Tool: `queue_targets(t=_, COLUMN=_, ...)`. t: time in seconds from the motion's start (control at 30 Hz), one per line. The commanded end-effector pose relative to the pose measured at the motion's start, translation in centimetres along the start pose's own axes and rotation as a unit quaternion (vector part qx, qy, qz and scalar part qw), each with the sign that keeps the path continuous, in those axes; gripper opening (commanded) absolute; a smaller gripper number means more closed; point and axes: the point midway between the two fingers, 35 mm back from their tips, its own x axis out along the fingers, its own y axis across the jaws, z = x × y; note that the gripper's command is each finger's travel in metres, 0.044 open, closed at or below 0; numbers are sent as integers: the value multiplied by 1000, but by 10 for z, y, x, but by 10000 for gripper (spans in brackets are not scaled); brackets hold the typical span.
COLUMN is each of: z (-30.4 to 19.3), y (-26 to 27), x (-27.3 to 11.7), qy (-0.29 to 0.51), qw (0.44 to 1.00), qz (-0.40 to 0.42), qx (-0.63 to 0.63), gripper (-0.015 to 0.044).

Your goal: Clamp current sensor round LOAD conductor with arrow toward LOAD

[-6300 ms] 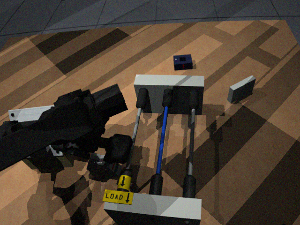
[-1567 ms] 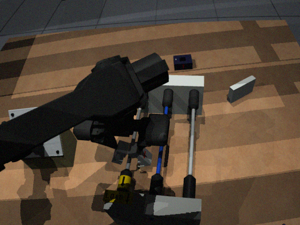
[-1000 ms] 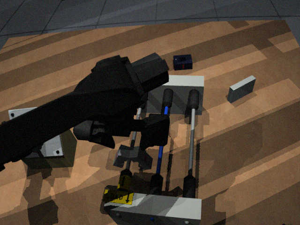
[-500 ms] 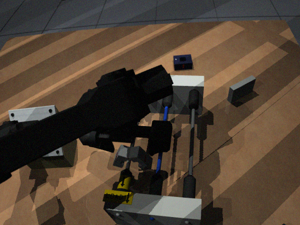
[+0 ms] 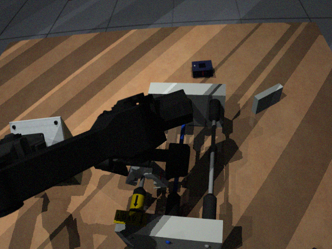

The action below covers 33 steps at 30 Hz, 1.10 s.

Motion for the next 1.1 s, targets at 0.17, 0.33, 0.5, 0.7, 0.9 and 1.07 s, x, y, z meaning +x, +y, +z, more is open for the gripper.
queue_targets(t=0.17, z=-1, y=1, x=15, qy=4, qw=1000, qz=-15, qx=-4, gripper=440)
queue_targets(t=0.33, z=-1, y=-2, x=18, qy=4, qw=1000, qz=-30, qx=-4, gripper=440)
queue_targets(t=0.5, z=1, y=-4, x=14, qy=0, qw=999, qz=-46, qx=-4, gripper=433)
queue_targets(t=0.7, z=1, y=-4, x=14, qy=0, qw=999, qz=-46, qx=-4, gripper=393)
queue_targets(t=0.9, z=1, y=-4, x=14, qy=0, qw=999, qz=-46, qx=-4, gripper=353)
queue_targets(t=1.07, z=1, y=-4, x=14, qy=0, qw=999, qz=-46, qx=-4, gripper=320)
